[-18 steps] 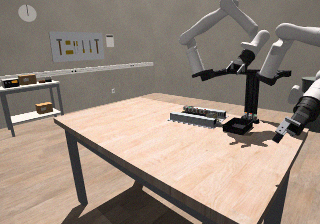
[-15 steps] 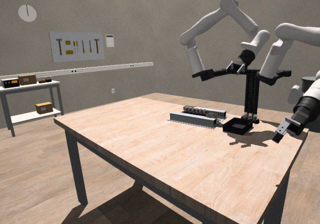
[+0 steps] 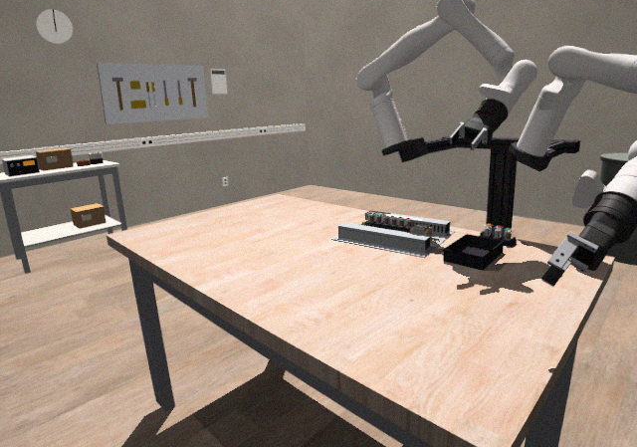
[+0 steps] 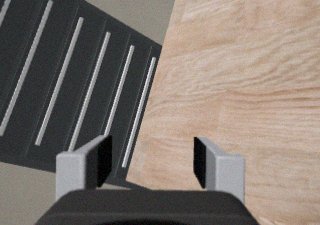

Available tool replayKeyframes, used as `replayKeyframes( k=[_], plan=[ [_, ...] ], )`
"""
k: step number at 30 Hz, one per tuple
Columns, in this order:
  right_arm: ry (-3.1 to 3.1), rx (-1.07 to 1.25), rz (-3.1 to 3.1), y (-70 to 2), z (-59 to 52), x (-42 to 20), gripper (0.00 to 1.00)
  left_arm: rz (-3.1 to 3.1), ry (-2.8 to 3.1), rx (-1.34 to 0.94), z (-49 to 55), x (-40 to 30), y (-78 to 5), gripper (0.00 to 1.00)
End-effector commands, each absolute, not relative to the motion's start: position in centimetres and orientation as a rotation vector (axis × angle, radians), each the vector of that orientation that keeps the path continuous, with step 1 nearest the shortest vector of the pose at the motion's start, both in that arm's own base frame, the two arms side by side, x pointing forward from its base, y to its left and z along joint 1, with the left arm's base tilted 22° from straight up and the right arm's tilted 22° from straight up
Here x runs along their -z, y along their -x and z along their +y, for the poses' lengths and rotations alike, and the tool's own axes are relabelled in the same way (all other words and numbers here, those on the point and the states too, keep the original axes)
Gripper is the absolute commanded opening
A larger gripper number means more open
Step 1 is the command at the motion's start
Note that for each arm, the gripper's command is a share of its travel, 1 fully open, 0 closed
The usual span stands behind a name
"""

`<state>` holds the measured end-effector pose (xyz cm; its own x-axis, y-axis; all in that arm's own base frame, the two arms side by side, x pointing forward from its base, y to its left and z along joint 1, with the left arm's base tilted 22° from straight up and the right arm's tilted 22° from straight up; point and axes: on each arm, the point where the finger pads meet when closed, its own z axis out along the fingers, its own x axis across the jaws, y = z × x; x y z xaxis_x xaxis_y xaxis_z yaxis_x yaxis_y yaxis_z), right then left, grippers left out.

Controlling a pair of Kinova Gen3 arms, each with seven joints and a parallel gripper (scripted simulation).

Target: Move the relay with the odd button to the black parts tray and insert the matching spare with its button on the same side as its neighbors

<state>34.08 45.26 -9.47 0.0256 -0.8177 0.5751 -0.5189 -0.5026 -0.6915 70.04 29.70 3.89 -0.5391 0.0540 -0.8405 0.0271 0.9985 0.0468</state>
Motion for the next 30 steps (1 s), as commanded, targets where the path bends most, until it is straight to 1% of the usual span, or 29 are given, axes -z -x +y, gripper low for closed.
replayKeyframes(
  k=[1, 30],
  plan=[
    [2.016, 1.466, 1.372, -34.09, 45.36, 9.36, 1.0, 2.139, -0.058, -0.035, 29.66, -4.04, -70.1, 1.0],
    [2.01, 1.465, 1.386, -34.34, 45.16, 9.26, 1.0, 2.139, -0.058, -0.035, 29.66, -4.04, -70.1, 1.0]
  ],
)
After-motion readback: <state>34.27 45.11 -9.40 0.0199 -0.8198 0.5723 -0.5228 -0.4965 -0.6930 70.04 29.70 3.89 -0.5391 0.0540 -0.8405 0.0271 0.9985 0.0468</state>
